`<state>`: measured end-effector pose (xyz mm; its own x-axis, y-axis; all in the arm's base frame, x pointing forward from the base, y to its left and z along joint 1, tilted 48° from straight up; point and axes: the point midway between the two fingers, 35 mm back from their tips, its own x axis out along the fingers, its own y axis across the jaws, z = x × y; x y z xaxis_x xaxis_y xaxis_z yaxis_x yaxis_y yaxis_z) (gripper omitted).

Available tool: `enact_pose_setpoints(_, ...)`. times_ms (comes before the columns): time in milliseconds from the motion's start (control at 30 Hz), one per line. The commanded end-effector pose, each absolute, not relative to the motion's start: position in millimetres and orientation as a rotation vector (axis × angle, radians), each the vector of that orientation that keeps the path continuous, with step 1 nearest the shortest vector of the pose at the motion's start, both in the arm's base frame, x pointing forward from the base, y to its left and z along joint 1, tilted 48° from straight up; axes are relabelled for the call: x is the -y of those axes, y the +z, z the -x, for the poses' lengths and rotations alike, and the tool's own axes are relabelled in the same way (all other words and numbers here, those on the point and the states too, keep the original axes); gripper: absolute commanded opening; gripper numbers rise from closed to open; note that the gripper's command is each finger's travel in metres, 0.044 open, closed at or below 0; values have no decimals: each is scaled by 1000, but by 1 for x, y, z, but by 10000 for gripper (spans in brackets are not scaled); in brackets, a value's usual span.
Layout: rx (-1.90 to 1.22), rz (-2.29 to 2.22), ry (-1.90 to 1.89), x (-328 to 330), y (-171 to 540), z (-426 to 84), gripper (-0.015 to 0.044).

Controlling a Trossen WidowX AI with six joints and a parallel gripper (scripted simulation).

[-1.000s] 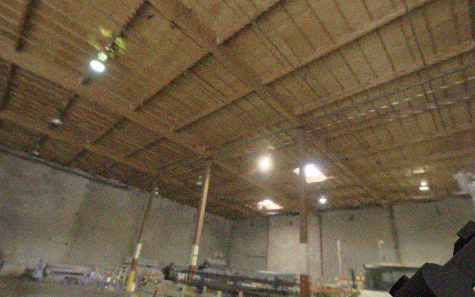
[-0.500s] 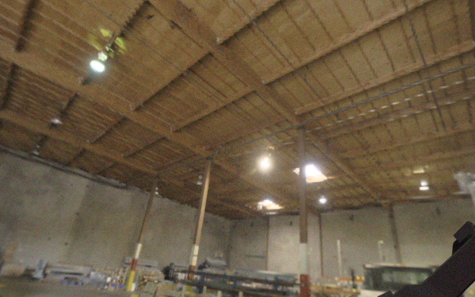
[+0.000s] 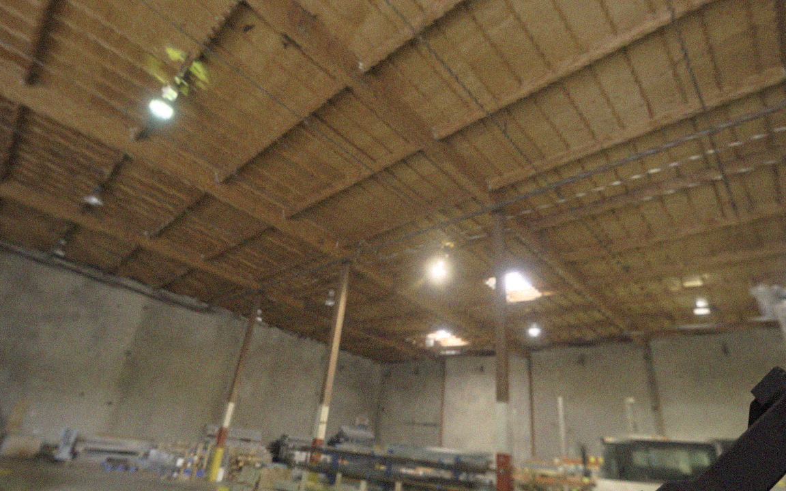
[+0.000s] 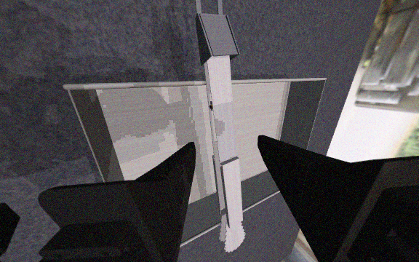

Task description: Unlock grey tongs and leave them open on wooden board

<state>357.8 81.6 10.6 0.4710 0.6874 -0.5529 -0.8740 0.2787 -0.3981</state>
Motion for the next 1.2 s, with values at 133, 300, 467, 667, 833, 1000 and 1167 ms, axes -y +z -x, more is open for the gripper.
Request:
enact_pose_setpoints(133,-296,736,1065,-90,5,-367,260)
enact_pose_setpoints(300,-296,736,1065,-95,0,-371,260)
enact_pose_setpoints(467,-296,736,1065,-101,-4,-375,260)
enact_pose_setpoints(667,-295,736,1065,-108,-9,-379,260)
enact_pose_setpoints(833,-294,735,1064,-113,-14,-383,260)
enact_pose_setpoints(1000,-293,734,1064,-119,-18,-386,260)
enact_pose_setpoints(1167,-292,733,1063,-126,-23,-389,260)
